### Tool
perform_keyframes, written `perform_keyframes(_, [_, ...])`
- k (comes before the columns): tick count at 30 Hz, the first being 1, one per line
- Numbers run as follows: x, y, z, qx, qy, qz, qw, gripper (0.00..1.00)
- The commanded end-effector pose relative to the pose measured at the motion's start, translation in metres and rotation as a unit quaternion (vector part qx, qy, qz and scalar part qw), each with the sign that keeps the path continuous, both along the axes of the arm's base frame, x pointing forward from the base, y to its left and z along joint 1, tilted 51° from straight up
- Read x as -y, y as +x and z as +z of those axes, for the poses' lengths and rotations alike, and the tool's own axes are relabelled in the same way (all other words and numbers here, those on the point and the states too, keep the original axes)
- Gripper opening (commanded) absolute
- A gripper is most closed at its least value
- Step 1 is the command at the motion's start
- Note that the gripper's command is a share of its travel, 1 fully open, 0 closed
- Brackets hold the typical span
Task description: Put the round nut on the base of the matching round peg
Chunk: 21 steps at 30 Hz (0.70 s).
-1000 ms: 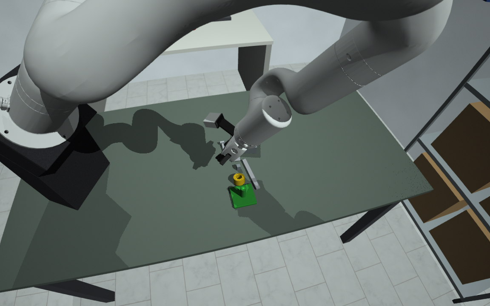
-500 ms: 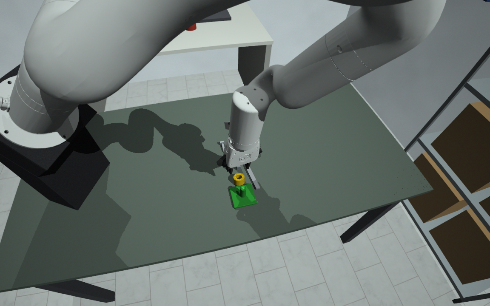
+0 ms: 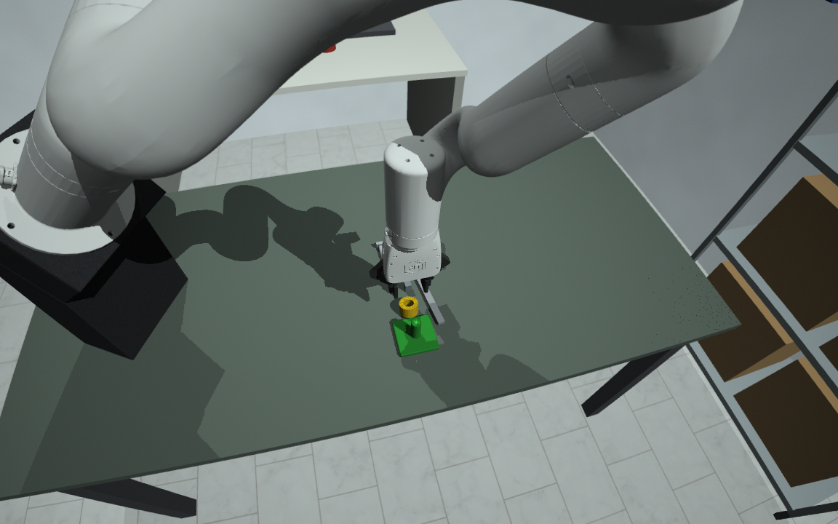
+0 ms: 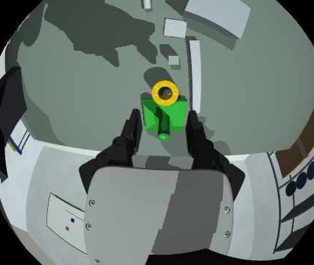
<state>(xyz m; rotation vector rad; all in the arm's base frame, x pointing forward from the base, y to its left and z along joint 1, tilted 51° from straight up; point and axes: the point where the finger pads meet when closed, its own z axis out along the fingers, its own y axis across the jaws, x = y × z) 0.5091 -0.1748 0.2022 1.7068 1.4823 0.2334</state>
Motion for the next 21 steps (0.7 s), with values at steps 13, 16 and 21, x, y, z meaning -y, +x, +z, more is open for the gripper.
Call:
perform_keyframes(13, [0.006, 0.01, -0.008, 0.0, 0.0, 0.0, 1.0, 0.6])
perform_keyframes(16, [0.011, 0.016, -0.013, 0.0, -0.001, 0.0, 1.0, 0.6])
perform_keyframes(21, [0.02, 0.029, -0.025, 0.0, -0.001, 0.0, 1.0, 0.6])
